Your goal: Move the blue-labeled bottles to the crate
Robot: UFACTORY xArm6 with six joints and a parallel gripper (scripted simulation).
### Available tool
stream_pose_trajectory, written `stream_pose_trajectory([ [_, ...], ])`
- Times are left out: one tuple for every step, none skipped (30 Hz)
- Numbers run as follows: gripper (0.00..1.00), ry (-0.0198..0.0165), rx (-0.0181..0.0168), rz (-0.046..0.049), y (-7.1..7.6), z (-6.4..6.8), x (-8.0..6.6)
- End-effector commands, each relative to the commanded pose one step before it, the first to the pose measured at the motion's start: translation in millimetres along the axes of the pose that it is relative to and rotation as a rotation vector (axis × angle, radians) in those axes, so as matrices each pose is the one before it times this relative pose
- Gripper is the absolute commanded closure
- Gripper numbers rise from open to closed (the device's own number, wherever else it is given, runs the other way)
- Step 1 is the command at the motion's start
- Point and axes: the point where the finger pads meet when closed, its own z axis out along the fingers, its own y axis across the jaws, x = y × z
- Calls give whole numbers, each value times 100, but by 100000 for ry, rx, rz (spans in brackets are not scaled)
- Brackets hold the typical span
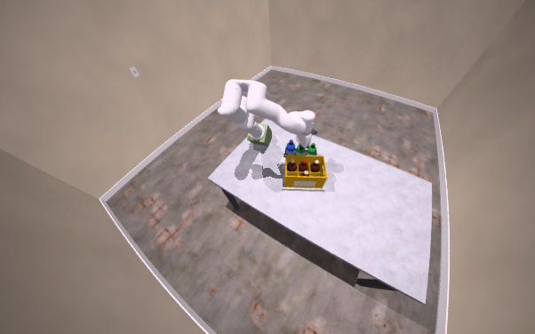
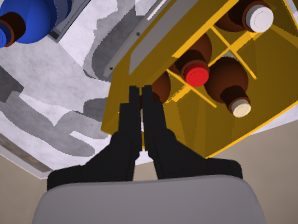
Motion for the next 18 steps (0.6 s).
stream_pose_trajectory([
  [100, -1231, -3698, 4876, -6495, 48, 1873],
  [100, -10, -12, 19, -1048, 40, 215],
  [35, 0, 0, 0, -1044, 28, 218],
  [35, 0, 0, 0, -1050, 17, 221],
  [35, 0, 0, 0, -1056, 5, 225],
  [35, 0, 0, 0, -1056, -10, 231],
  [35, 0, 0, 0, -1049, -28, 239],
  [35, 0, 0, 0, -1039, -50, 248],
  [35, 0, 0, 0, 0, 0, 0],
  [35, 0, 0, 0, 0, 0, 0],
  [35, 0, 0, 0, -1675, -140, 435],
  [35, 0, 0, 0, 0, 0, 0],
  [35, 0, 0, 0, 0, 0, 0],
  [35, 0, 0, 0, 0, 0, 0],
  [35, 0, 0, 0, 0, 0, 0],
  [35, 0, 0, 0, 0, 0, 0],
  [35, 0, 0, 0, 0, 0, 0],
  [35, 0, 0, 0, 0, 0, 0],
])
